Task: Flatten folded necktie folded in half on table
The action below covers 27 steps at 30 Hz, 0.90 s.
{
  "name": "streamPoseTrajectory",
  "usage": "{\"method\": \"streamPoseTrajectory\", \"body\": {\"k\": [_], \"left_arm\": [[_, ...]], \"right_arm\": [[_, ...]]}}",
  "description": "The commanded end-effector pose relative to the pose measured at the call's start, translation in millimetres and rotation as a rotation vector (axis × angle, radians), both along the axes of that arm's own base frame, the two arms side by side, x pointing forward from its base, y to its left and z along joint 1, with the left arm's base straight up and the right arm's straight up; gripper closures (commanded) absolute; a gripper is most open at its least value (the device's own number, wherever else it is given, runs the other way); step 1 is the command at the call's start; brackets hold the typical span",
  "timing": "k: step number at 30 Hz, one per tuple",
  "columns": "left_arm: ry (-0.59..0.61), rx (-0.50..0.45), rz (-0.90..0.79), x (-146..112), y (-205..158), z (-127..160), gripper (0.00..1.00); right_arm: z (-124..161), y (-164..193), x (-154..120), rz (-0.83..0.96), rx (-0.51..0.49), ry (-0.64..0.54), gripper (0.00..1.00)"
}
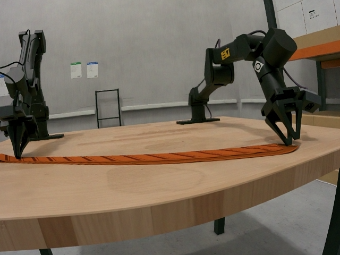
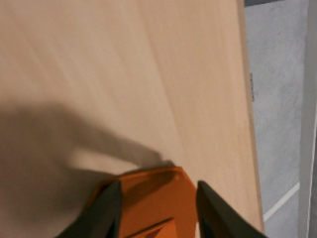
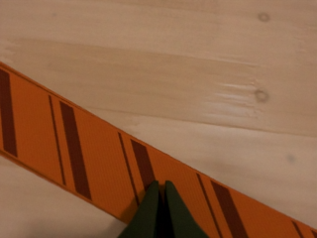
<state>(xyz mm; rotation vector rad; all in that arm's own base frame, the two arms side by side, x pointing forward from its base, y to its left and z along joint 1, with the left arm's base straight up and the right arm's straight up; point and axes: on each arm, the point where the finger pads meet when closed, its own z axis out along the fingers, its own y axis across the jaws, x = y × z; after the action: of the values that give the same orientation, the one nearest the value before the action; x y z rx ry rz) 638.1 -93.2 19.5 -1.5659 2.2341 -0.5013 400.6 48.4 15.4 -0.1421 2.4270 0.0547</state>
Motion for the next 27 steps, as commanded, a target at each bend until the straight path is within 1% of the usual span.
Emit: {"method": "streamPoseTrajectory", "body": {"k": [1,10,19,27], "left_arm": [[0.323,0.053,-0.002,5,6,-1,0.62],[0.323,0.053,-0.002,5,6,0,0.62],[0.323,0.053,-0.002,5,6,18,0.62],[0.323,0.053,-0.002,5,6,22,0.62]], "right_arm": [[-6,-3,-3,0.004,-0.003,0.013,0.96],[-6,-3,-3,0.004,-0.003,0.013,0.96],[-6,-3,-3,0.004,-0.003,0.013,0.96],[-6,-3,-3,0.004,-0.003,0.013,0.96]]}}
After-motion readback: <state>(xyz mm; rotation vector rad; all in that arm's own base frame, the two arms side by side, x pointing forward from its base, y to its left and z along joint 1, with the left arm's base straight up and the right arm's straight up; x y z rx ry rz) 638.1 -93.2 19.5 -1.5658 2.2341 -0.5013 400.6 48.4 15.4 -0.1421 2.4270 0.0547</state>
